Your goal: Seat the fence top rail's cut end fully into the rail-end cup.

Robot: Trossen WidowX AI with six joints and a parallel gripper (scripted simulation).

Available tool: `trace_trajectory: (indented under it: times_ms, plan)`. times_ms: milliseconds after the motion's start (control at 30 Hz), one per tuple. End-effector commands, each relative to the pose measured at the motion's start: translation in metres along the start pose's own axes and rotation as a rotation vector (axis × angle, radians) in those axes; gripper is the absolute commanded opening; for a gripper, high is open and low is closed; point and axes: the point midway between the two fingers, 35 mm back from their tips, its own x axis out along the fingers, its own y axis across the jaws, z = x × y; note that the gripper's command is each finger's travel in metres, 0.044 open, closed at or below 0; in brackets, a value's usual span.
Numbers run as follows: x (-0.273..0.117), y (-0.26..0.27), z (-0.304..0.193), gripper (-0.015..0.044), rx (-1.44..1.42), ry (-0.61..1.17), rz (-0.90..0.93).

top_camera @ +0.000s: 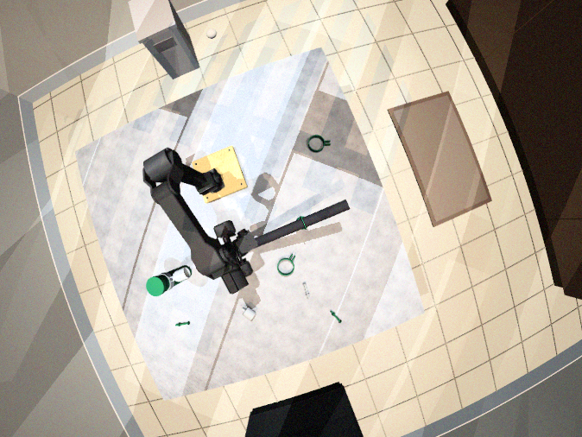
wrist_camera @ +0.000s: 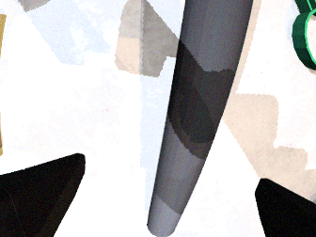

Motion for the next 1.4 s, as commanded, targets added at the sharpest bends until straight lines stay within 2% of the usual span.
trace_trajectory:
  times_ms: [0,1367]
  plan:
    - [0.012,0.0,0.0,0.044,-0.007,0.001,0.001]
    - [0.074,0.0,0.0,0.044,-0.007,0.001,0.001]
